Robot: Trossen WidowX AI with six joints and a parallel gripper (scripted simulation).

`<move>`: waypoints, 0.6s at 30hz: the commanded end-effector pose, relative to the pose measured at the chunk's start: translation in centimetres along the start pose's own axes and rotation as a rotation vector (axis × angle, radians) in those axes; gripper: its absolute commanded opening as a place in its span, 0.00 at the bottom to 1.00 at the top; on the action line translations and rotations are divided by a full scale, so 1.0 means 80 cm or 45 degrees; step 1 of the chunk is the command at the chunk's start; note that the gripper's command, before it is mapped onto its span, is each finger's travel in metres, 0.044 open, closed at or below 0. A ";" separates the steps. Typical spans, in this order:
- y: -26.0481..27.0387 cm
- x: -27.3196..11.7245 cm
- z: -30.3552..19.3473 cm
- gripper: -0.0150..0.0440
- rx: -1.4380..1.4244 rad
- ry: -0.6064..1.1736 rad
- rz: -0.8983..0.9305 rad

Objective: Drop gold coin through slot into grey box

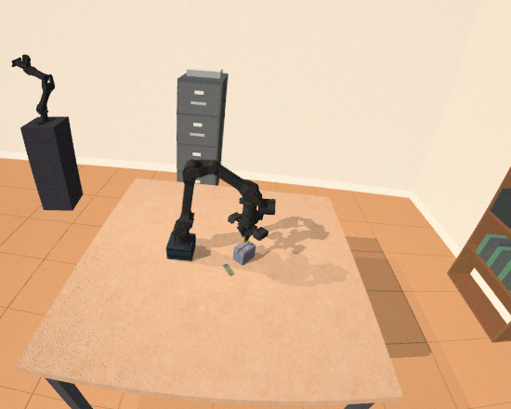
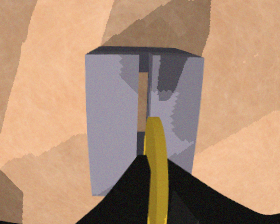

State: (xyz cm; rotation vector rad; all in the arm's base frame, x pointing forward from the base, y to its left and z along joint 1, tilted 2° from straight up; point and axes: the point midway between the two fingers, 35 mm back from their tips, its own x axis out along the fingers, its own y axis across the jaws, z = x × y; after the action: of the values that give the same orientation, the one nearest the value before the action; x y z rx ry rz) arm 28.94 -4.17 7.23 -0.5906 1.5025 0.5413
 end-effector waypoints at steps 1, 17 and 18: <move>0.001 0.001 -0.001 0.25 -0.002 0.001 0.002; 0.003 0.010 -0.002 0.25 -0.004 0.002 0.002; 0.003 0.011 -0.002 0.25 -0.004 0.002 0.002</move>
State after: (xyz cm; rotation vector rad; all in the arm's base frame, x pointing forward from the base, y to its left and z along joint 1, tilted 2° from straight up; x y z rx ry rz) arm 28.84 -4.18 6.70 -0.5913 1.4990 0.5390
